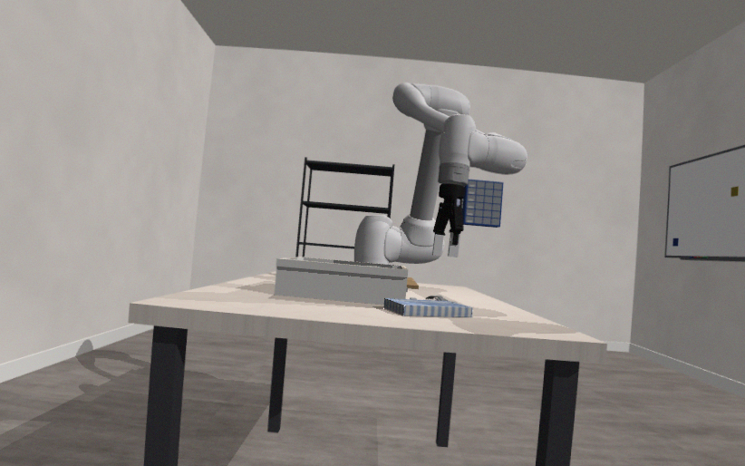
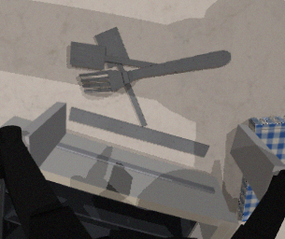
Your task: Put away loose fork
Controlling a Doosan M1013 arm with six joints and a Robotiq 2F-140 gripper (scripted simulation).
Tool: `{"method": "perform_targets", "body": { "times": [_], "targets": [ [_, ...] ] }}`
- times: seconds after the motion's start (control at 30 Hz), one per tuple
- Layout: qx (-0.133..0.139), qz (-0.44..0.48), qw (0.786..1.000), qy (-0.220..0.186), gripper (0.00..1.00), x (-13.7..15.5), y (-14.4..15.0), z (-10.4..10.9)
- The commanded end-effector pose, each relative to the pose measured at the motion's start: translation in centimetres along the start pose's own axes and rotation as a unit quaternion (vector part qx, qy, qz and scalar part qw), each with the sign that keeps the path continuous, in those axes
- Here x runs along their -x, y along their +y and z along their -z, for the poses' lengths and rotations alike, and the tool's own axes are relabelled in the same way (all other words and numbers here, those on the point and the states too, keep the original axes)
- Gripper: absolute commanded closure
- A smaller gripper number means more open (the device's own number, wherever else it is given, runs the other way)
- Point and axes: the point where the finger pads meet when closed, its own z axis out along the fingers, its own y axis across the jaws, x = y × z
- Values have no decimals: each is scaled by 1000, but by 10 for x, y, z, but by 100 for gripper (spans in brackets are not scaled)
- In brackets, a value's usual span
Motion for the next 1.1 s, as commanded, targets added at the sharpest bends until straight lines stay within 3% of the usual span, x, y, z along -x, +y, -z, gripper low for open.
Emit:
{"method": "perform_targets", "body": {
  "times": [0.0,0.17,0.37,0.43,0.47,0.57,0.77,0.8,0.93,1.0,1.03,1.07],
  "targets": [
    [2,139,990,6,0,-5,-7,-11],
    [4,265,964,1,0,-10,-14,-22],
    [5,410,912,-6,0,-14,-21,-31],
    [5,410,912,-6,0,-14,-21,-31],
    [5,477,879,-8,0,-14,-21,-32],
    [6,534,846,-10,0,-15,-23,-34],
    [7,655,756,-9,0,-15,-23,-35],
    [7,673,739,-8,83,-15,-23,-35],
    [9,743,670,-2,83,-15,-23,-35],
    [9,743,670,-2,83,-15,-23,-35],
    [13,787,616,8,83,-15,-23,-35],
    [14,799,601,12,83,-15,-23,-35]
  ]
}}
